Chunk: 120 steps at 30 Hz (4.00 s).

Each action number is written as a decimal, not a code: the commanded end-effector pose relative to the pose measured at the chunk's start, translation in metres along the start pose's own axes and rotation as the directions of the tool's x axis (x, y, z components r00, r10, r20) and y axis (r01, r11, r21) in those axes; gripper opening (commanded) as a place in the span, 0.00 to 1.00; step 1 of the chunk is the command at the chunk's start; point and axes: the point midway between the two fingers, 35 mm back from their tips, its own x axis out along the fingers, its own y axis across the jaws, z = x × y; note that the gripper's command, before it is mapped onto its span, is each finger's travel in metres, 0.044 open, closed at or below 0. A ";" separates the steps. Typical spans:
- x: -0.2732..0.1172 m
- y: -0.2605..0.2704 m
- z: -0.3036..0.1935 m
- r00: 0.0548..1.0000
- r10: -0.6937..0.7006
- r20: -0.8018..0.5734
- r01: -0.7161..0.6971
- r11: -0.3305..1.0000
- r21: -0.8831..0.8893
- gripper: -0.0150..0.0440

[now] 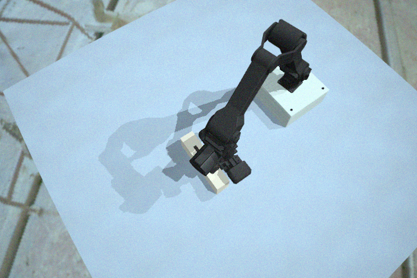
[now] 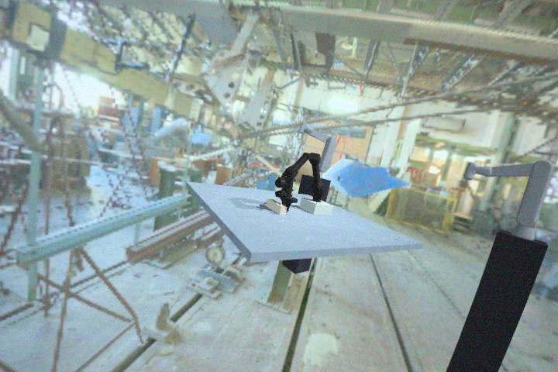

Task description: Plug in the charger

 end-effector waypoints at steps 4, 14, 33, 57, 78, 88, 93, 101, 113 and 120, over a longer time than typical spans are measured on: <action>-0.002 0.001 0.003 1.000 0.005 0.010 -0.005 1.000 -0.005 0.25; -0.002 0.001 0.003 1.000 0.005 0.010 -0.005 1.000 -0.005 0.25; 0.000 0.000 -0.003 1.000 0.004 0.009 -0.004 1.000 -0.004 0.25; 0.001 0.000 -0.010 1.000 0.005 0.009 -0.005 1.000 -0.005 0.25; 0.002 0.000 -0.013 1.000 0.005 0.008 -0.005 1.000 -0.005 0.25; 0.002 0.000 -0.019 1.000 0.005 0.008 -0.005 1.000 -0.005 0.25; 0.002 0.000 -0.019 1.000 0.005 0.008 -0.005 1.000 -0.005 0.25; 0.002 0.000 -0.018 1.000 0.005 0.008 -0.005 1.000 -0.005 0.25; 0.002 0.000 -0.016 1.000 0.005 0.008 -0.005 1.000 -0.005 0.25; 0.001 0.001 -0.015 1.000 0.005 0.008 -0.005 1.000 -0.005 0.25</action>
